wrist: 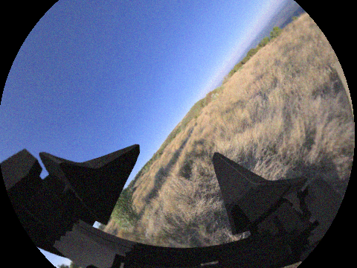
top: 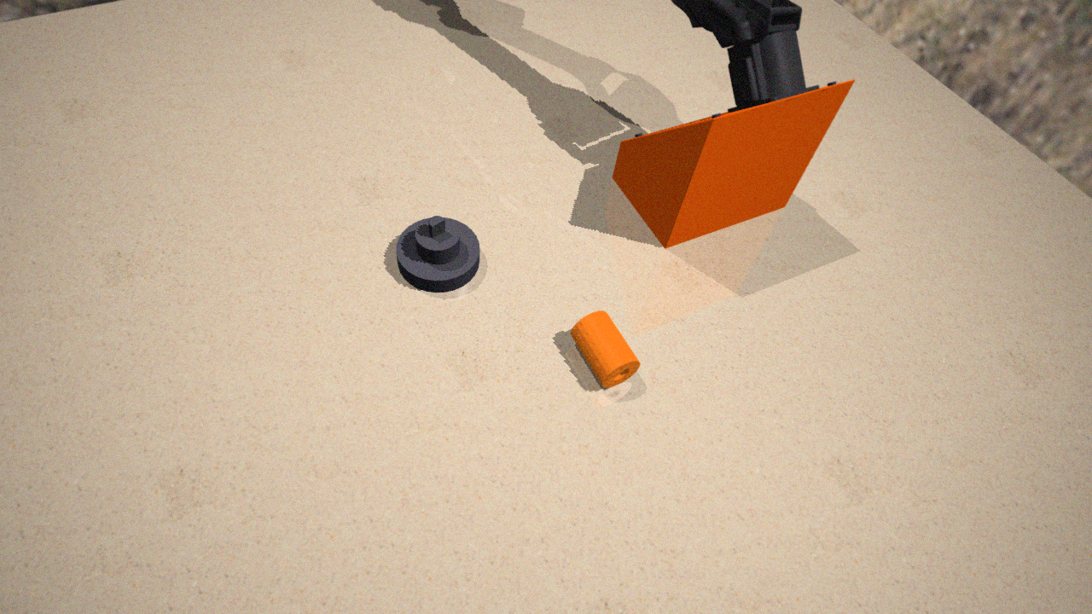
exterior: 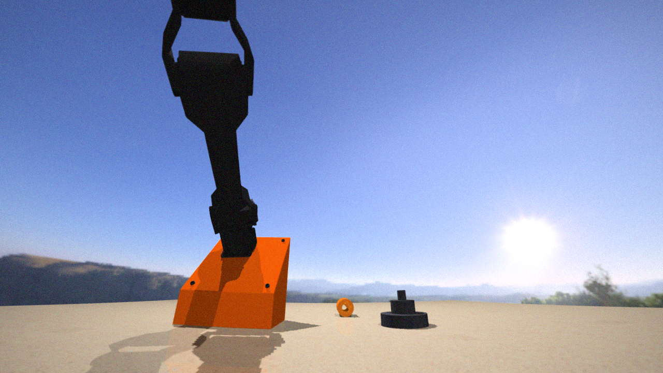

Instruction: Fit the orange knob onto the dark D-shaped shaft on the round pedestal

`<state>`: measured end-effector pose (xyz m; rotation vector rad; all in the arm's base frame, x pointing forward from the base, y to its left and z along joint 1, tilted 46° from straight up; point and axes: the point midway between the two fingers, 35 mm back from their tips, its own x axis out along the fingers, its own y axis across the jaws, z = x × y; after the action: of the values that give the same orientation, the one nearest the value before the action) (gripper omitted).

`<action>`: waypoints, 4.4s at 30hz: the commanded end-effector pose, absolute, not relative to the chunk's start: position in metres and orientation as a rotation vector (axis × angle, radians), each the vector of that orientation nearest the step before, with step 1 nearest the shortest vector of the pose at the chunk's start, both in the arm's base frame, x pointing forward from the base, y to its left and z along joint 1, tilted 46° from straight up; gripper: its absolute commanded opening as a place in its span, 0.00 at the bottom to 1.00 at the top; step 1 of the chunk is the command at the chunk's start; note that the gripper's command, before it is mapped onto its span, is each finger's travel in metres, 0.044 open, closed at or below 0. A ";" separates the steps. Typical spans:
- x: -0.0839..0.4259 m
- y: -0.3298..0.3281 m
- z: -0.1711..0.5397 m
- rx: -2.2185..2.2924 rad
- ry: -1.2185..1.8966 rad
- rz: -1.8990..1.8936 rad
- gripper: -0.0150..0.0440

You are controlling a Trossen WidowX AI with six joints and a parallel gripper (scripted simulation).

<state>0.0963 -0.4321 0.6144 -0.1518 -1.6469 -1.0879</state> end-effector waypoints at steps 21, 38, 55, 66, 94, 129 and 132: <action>0.365 -0.422 0.399 0.732 -1.445 -0.847 1.00; 0.505 -0.256 0.214 1.237 -1.154 -0.736 1.00; 0.493 -0.031 0.042 1.561 -0.796 -0.667 1.00; 0.382 0.087 -0.046 1.659 -0.581 -0.595 1.00; 0.266 0.155 -0.136 0.486 0.152 -0.494 1.00; 0.265 0.136 -0.077 -1.706 1.765 0.367 1.00; 0.260 0.133 -0.065 -1.755 1.844 0.455 1.00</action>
<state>0.2680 0.1344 -0.1309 -1.4490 1.4309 -0.0245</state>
